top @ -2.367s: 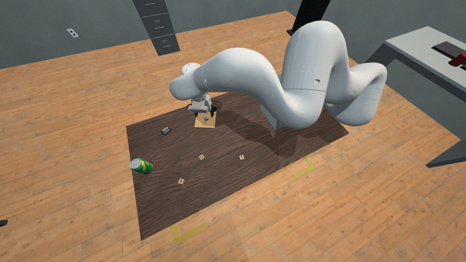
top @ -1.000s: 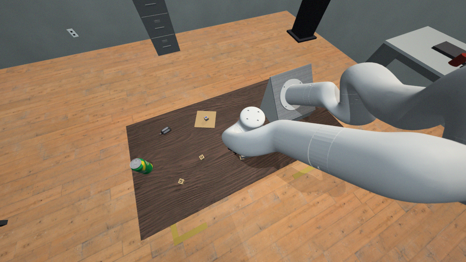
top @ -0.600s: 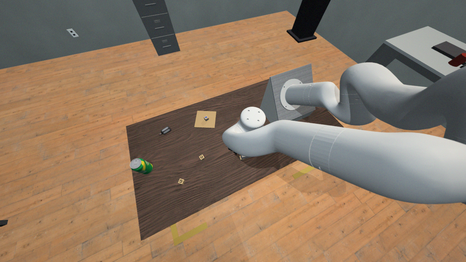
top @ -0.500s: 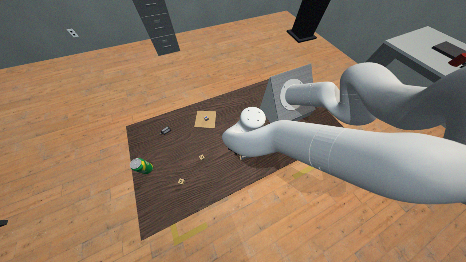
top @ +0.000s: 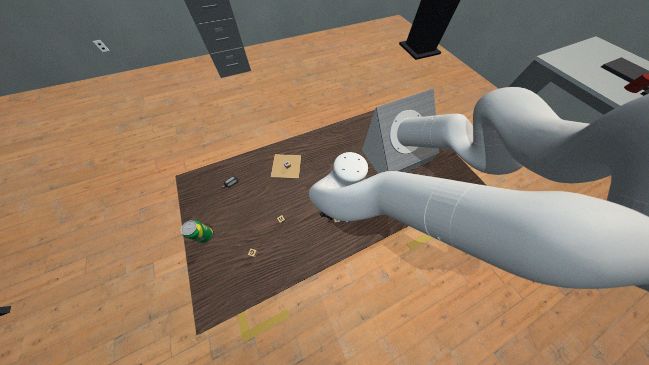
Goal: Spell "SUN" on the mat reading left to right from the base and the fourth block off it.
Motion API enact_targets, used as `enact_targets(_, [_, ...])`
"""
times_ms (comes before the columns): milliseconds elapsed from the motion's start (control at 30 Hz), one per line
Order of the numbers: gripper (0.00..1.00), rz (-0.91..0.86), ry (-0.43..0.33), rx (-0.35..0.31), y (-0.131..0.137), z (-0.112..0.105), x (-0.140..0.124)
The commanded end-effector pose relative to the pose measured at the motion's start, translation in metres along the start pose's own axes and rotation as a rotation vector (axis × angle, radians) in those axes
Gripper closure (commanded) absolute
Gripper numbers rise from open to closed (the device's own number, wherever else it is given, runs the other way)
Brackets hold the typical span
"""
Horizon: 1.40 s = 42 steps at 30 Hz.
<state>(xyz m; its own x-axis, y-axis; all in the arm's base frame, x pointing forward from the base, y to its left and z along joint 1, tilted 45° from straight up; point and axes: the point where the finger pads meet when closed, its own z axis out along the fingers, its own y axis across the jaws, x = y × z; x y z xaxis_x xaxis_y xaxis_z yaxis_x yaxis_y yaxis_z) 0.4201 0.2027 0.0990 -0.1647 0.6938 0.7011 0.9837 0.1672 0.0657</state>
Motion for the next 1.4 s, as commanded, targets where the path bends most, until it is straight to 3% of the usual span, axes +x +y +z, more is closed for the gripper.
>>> enact_targets(0, [0.00, -0.139, 0.003, -0.012, 0.001, 0.004, 0.000])
enact_targets(1367, [0.00, -1.071, -0.003, -0.012, 0.001, 0.033, 0.000])
